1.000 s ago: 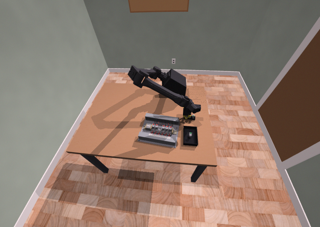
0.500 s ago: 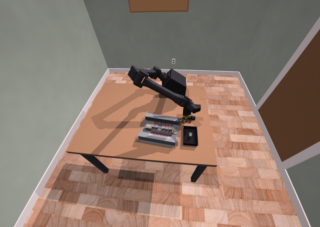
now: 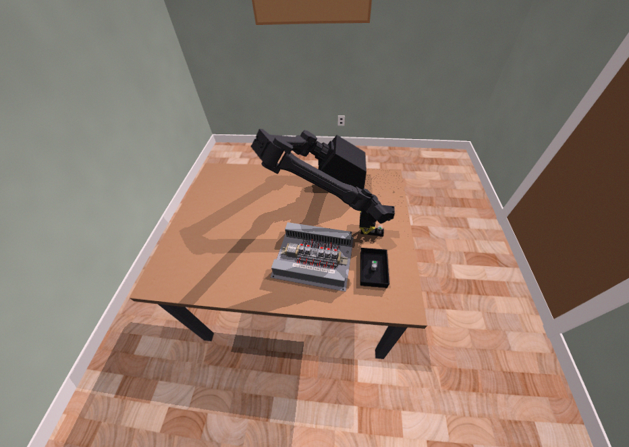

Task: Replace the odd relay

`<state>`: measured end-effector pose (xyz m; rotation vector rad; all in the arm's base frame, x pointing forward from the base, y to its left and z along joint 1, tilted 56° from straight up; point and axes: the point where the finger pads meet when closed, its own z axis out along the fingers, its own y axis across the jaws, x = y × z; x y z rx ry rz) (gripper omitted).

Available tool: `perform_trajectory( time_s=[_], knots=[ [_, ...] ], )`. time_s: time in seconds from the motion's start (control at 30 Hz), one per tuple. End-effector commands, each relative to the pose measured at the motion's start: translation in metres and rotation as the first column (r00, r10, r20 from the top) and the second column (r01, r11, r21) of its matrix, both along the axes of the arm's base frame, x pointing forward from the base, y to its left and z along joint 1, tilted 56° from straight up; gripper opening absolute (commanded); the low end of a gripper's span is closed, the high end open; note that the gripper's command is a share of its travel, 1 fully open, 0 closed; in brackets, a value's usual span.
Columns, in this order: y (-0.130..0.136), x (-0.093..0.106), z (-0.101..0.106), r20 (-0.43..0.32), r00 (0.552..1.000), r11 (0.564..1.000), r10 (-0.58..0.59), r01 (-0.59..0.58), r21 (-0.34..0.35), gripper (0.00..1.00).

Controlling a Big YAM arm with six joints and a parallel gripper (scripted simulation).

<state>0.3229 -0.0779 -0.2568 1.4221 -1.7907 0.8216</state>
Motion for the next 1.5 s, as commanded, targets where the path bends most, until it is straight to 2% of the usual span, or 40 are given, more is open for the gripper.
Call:
perform_trajectory(
  time_s=[0.0,0.2,0.23,1.47],
  knots=[
    [-0.0073,0.0018,-0.0046,0.001,1.0,1.0,-0.018,0.018,0.001,0.59],
    [-0.0072,0.0019,-0.0046,0.002,1.0,1.0,-0.018,0.018,0.001,0.59],
    [-0.0072,0.0019,-0.0046,0.002,1.0,1.0,-0.018,0.018,0.001,0.0],
    [-0.0072,0.0019,-0.0046,0.002,1.0,1.0,-0.018,0.018,0.001,0.0]
  ],
)
